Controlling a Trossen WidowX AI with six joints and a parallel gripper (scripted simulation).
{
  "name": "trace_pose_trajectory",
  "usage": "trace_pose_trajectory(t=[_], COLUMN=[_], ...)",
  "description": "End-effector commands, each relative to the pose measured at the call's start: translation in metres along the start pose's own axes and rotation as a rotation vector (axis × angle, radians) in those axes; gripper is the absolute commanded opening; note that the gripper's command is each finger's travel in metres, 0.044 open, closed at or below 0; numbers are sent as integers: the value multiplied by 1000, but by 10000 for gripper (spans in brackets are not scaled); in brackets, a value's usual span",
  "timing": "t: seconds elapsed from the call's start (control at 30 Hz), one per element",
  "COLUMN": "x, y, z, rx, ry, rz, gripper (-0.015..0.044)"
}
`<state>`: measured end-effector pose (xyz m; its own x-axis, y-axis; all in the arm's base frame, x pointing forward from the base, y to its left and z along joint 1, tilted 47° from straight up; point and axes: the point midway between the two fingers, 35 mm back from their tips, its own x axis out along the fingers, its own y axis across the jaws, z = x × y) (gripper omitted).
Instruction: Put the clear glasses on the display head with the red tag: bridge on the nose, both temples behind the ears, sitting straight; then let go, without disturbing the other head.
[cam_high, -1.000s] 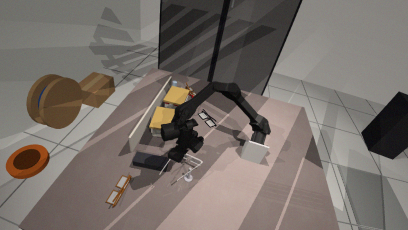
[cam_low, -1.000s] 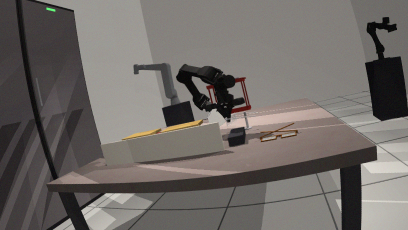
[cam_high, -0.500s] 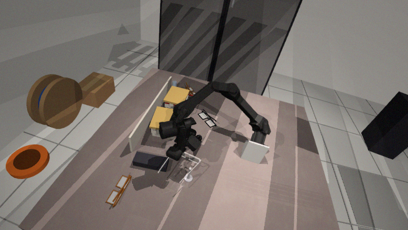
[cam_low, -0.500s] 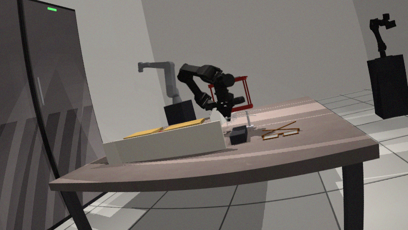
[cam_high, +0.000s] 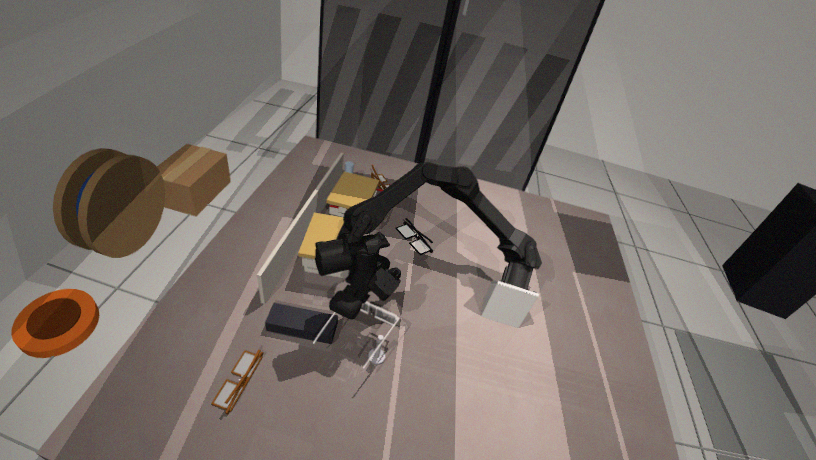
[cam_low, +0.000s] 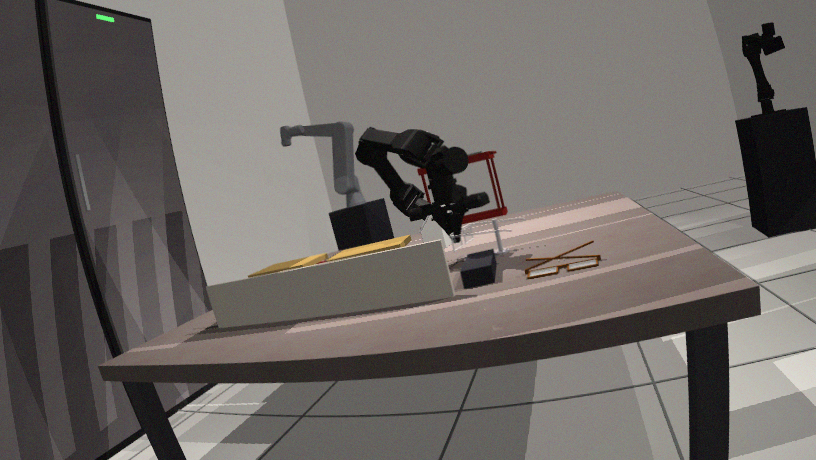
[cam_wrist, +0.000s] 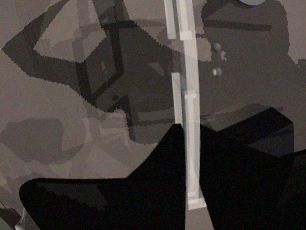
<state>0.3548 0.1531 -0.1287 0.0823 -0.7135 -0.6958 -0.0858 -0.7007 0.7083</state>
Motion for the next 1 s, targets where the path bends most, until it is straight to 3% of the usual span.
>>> trace_pose_trajectory(t=[0.0,0.97], x=[0,0], y=[2,2], z=[-4,-4], rx=[0,0], ry=[6,6], rz=[5,5], gripper=[0,0])
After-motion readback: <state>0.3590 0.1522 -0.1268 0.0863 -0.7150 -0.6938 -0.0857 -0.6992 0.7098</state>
